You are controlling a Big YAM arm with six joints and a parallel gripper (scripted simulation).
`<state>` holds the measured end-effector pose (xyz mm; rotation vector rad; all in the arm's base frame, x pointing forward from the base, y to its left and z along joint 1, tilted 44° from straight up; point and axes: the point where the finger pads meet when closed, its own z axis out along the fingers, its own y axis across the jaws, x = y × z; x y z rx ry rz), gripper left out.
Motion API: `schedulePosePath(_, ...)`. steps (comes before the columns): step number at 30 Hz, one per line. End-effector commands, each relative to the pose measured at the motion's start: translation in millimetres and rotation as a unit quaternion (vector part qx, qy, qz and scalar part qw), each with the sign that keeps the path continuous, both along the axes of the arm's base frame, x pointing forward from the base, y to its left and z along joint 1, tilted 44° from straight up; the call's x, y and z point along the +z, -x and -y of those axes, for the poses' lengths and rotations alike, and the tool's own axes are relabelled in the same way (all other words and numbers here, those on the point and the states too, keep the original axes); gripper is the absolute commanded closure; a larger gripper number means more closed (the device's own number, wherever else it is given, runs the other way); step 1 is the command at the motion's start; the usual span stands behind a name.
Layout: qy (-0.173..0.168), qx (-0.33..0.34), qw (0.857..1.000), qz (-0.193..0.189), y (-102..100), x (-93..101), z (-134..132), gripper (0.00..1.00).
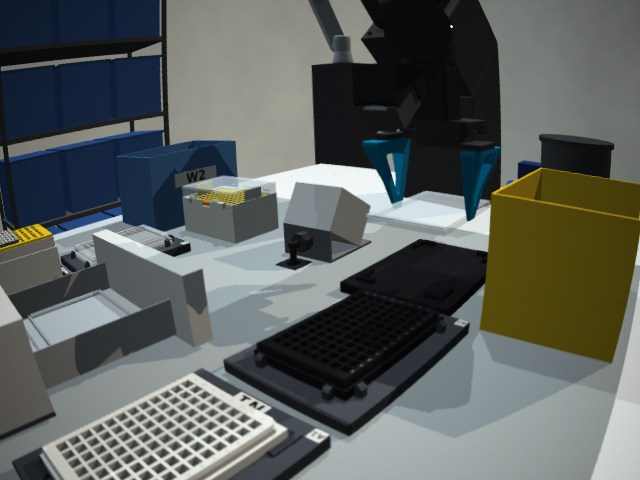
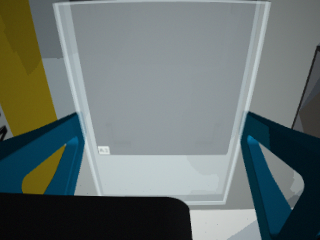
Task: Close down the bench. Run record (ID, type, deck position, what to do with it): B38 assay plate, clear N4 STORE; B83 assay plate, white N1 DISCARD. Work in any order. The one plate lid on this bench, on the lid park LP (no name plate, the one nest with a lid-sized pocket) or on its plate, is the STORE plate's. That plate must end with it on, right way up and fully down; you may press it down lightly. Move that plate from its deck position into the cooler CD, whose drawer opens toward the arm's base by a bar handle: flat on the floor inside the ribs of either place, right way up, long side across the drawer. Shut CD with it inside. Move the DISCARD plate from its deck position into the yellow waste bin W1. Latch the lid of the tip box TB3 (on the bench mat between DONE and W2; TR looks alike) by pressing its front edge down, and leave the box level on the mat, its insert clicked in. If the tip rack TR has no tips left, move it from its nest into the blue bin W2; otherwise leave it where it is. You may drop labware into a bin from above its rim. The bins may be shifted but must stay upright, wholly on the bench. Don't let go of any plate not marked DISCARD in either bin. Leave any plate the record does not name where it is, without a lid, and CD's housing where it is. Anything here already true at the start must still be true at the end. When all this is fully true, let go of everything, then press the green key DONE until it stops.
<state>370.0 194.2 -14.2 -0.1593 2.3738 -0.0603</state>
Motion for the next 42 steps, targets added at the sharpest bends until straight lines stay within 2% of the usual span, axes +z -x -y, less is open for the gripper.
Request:
schedulePosePath(1,-0.004,-0.001,1.0,0.002,7.8,5.5,-0.5,1.0)
schedulePosePath(13,-0.005,0.002,1.0,0.003,18.8,17.5,-2.8,1.0)
schedulePosePath(16,-0.006,-0.011,1.0,0.004,12.9,19.8,4.3,1.0)
schedulePosePath(19,-0.005,0.002,1.0,0.003,22.1,21.6,-2.9,1.0)
schedulePosePath(30,-0.006,0.002,1.0,0.004,31.3,32.7,-3.4,1.0)
schedulePosePath(33,-0.007,-0.009,1.0,0.005,26.8,35.1,2.2,1.0)
schedulePosePath(36,-0.006,0.001,1.0,0.004,35.0,36.5,-3.4,1.0)
schedulePosePath(42,-0.007,-0.001,1.0,0.005,38.0,43.7,-2.9,1.0)
